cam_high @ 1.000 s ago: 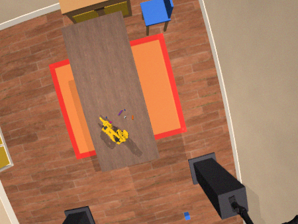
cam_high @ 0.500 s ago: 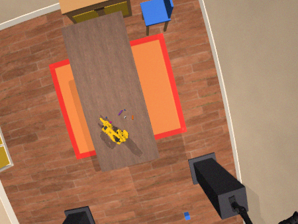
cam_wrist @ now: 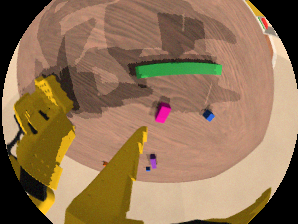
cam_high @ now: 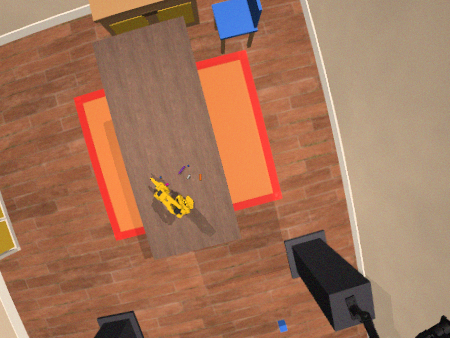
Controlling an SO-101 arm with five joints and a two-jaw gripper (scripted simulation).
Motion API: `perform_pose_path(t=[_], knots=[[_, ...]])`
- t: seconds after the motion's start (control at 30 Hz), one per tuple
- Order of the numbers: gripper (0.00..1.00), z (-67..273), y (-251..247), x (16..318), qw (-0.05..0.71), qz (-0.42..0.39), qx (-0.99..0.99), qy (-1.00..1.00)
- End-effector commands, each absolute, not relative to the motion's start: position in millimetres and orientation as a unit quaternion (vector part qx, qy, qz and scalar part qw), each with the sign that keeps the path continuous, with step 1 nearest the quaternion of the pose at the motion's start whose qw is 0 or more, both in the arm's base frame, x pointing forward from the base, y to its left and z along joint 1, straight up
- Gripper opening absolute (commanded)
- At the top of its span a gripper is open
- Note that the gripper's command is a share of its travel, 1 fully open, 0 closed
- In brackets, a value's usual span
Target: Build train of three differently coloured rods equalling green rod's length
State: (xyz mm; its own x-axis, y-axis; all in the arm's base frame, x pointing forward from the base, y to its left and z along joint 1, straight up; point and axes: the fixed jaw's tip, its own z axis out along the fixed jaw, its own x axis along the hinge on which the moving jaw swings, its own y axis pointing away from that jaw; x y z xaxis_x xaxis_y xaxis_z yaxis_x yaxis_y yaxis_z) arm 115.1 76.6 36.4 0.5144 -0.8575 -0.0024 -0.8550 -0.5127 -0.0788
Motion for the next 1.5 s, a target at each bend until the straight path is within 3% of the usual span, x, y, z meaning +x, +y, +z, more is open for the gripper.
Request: perform_pose_path(t=[0.0, 0.2, 0.23, 0.77, 0.8, 1.47], knots=[[1.0, 47.2, 82.3, 123.1, 0.067, -0.033, -0.865, 0.496], [1.0, 50.0, 83.4, 124.7, 0.074, -0.037, -0.863, 0.498], [1.0, 40.6, 78.5, 117.6, 0.047, -0.024, -0.867, 0.495], [1.0, 51.1, 85.8, 128.7, 0.089, -0.045, -0.869, 0.485], [1.0, 41.7, 79.5, 119.2, 0.055, -0.028, -0.87, 0.49], [1.0, 44.0, 80.2, 120.2, 0.061, -0.031, -0.868, 0.493]])
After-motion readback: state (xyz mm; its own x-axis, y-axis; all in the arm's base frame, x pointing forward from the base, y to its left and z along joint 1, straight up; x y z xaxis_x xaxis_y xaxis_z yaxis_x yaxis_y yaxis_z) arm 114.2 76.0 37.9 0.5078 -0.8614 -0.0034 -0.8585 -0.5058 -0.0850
